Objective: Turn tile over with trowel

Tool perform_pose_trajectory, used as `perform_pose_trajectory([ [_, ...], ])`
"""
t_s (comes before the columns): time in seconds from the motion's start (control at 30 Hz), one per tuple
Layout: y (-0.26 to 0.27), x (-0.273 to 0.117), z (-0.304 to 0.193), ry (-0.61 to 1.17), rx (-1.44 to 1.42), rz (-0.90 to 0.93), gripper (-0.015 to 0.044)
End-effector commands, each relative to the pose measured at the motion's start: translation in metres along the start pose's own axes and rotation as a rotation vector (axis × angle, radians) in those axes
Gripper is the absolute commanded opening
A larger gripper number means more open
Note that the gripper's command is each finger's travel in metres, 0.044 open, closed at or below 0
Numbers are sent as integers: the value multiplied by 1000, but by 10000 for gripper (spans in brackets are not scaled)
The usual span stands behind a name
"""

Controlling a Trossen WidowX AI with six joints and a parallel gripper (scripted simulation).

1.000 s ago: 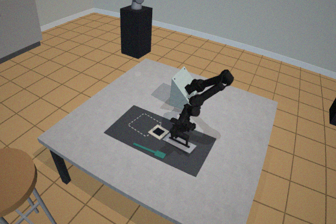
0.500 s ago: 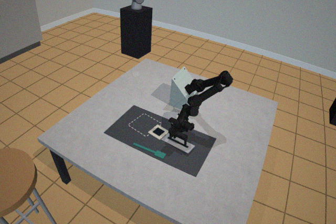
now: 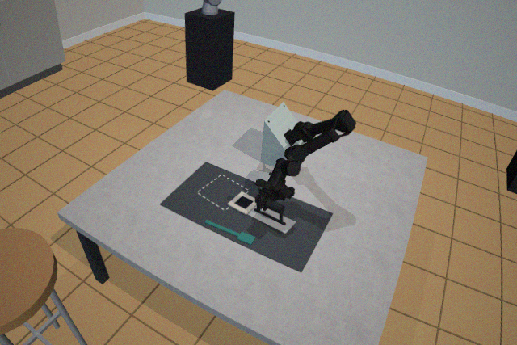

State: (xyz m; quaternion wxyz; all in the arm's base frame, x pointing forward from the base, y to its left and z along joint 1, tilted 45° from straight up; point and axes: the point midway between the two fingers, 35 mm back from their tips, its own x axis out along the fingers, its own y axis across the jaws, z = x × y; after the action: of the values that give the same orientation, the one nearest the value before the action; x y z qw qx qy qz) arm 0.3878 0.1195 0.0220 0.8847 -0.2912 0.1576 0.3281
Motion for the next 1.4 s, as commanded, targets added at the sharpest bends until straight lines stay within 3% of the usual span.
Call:
perform_pose_trajectory([
  [0.0, -1, -1, -15, 19, 4, -5, 0],
  [1.37, -32, -28, -28, 87, -78, -5, 0],
])
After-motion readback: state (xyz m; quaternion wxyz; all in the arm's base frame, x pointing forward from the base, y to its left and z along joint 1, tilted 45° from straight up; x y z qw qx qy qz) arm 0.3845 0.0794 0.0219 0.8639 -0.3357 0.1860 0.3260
